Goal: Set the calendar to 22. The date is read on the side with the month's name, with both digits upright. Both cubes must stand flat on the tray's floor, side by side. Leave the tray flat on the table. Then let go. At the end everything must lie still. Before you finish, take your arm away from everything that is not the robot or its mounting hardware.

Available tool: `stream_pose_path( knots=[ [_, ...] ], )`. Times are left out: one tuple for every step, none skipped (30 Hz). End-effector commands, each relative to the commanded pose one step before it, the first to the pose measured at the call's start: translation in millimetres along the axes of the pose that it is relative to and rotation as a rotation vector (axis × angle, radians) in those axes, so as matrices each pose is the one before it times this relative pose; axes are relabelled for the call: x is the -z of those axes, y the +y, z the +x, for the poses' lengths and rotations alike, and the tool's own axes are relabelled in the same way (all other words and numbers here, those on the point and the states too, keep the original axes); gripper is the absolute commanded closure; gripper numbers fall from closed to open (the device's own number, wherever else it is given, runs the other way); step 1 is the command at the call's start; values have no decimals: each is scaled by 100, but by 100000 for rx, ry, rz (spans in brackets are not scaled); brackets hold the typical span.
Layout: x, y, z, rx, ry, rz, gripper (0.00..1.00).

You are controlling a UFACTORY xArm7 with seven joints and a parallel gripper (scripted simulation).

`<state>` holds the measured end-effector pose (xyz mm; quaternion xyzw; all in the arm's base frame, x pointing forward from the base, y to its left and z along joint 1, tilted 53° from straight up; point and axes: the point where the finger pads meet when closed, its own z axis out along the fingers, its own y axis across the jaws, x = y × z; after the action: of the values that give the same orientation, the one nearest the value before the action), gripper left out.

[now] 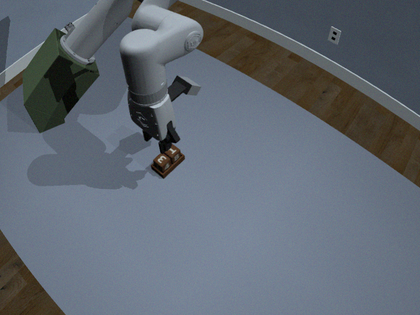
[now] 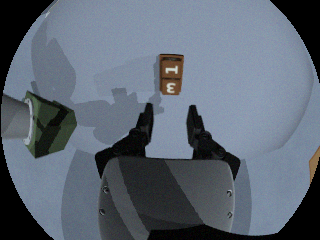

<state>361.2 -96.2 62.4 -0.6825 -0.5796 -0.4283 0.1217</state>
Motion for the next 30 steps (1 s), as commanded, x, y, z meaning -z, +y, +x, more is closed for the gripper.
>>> stream_pose_path(
  knots=[
    [323, 86, -83, -27, -245, -292, 51],
    [0, 0, 0, 0, 0, 0, 0],
    [0, 0, 0, 0, 0, 0, 0],
    [0, 0, 0, 0, 0, 0, 0],
    [0, 0, 0, 0, 0, 0, 0],
    [0, 0, 0, 0, 0, 0, 0],
    [0, 0, 0, 0, 0, 0, 0],
    [0, 0, 0, 0, 0, 0, 0],
    [0, 0, 0, 0, 0, 0, 0],
    [0, 0, 0, 0, 0, 0, 0],
    [0, 0, 0, 0, 0, 0, 0],
    [0, 0, 0, 0, 0, 0, 0],
    [0, 0, 0, 0, 0, 0, 0],
    [0, 0, 0, 0, 0, 0, 0],
    [0, 0, 0, 0, 0, 0, 0],
    [0, 0, 0, 0, 0, 0, 0],
    [0, 0, 0, 0, 0, 0, 0],
    [0, 0, 0, 0, 0, 0, 0],
    [0, 0, 0, 0, 0, 0, 0],
    [0, 0, 0, 0, 0, 0, 0],
    [0, 0, 0, 0, 0, 0, 0],
    [2, 0, 0, 0, 0, 0, 0],
    [15, 0, 0, 0, 0, 0, 0],
    [38, 0, 0, 0, 0, 0, 0],
    [68, 0, 0, 1, 0, 0, 0],
    [105, 0, 0, 0, 0, 0, 0],
    [144, 0, 0, 0, 0, 0, 0],
    [185, 0, 0, 0, 0, 0, 0],
    [227, 1, 0, 1, 1, -1, 0],
    [267, -1, 0, -1, -1, 1, 0]
  ],
)
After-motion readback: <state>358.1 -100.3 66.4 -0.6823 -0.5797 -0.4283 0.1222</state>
